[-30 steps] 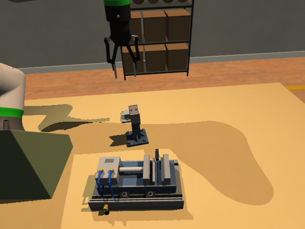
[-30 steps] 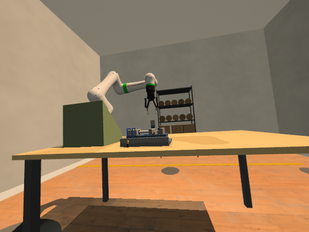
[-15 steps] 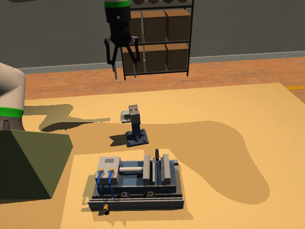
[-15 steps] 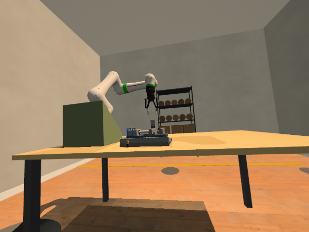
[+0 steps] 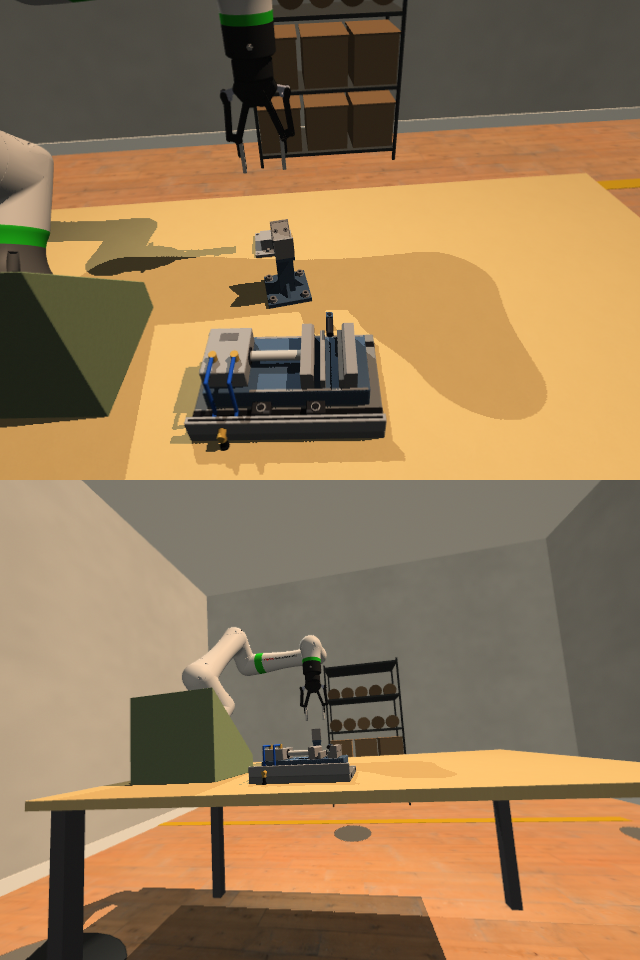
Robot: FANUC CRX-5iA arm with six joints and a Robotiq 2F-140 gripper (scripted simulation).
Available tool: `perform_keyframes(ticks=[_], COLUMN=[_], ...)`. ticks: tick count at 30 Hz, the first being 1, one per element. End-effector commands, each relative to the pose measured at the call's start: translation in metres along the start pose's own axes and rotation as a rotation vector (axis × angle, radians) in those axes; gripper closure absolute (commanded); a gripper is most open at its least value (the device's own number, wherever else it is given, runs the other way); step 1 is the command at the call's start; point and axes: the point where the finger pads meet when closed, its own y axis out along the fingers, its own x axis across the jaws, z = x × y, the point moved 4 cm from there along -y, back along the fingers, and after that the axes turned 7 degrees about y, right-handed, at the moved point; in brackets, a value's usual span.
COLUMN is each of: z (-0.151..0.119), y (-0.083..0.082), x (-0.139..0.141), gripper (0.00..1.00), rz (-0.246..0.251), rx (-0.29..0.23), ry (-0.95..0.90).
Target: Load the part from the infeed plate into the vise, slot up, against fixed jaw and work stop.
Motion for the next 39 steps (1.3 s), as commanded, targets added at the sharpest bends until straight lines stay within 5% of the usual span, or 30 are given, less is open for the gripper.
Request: perform_keyframes(ticks=[1, 39], z=[0.000, 0.000], y=[0.002, 0.079], x=[0.000, 0.000], gripper=[0.49, 0.49], rz=[0.001, 0.001], rx=[0.000, 0.000], ry=[0.000, 0.000])
